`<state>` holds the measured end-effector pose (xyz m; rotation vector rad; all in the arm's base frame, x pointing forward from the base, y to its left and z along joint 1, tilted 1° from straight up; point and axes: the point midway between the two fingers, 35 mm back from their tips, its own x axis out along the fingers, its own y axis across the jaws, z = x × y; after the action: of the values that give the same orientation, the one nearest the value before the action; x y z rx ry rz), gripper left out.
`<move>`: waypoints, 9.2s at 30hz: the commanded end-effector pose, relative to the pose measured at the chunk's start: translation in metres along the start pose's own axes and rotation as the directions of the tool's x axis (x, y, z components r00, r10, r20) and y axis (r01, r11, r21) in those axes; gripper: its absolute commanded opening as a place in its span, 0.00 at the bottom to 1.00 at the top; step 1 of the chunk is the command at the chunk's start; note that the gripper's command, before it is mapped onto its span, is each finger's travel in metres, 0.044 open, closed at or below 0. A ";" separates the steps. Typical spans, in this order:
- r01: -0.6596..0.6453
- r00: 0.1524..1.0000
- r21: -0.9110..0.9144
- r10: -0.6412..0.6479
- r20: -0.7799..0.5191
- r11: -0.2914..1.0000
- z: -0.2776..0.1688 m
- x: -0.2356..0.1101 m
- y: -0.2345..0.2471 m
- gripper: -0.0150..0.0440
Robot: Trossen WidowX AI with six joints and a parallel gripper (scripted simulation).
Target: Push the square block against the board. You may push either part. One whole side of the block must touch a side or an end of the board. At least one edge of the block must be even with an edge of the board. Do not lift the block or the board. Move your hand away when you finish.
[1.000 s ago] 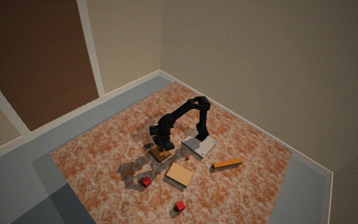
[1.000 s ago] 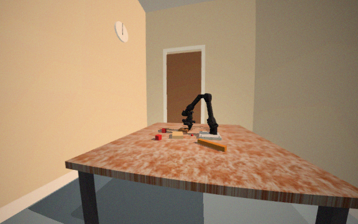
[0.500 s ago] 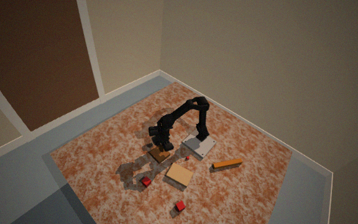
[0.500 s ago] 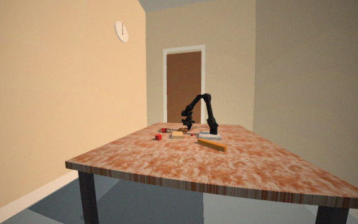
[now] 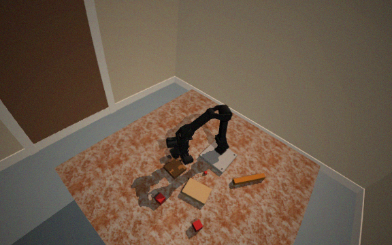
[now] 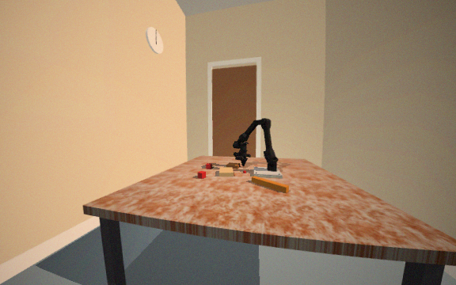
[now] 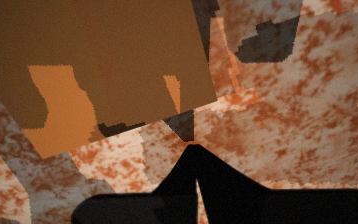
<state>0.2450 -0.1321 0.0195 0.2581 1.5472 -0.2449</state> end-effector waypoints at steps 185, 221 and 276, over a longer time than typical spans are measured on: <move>-0.016 1.000 0.950 0.002 0.016 0.313 0.123 -0.002 0.036 0.25; -0.012 1.000 0.777 0.001 0.014 0.629 0.103 -0.061 0.024 0.25; 0.002 1.000 -0.528 0.002 0.007 0.849 0.002 0.001 0.030 0.25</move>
<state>0.2628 -0.1078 0.0500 -0.1846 1.5193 0.1631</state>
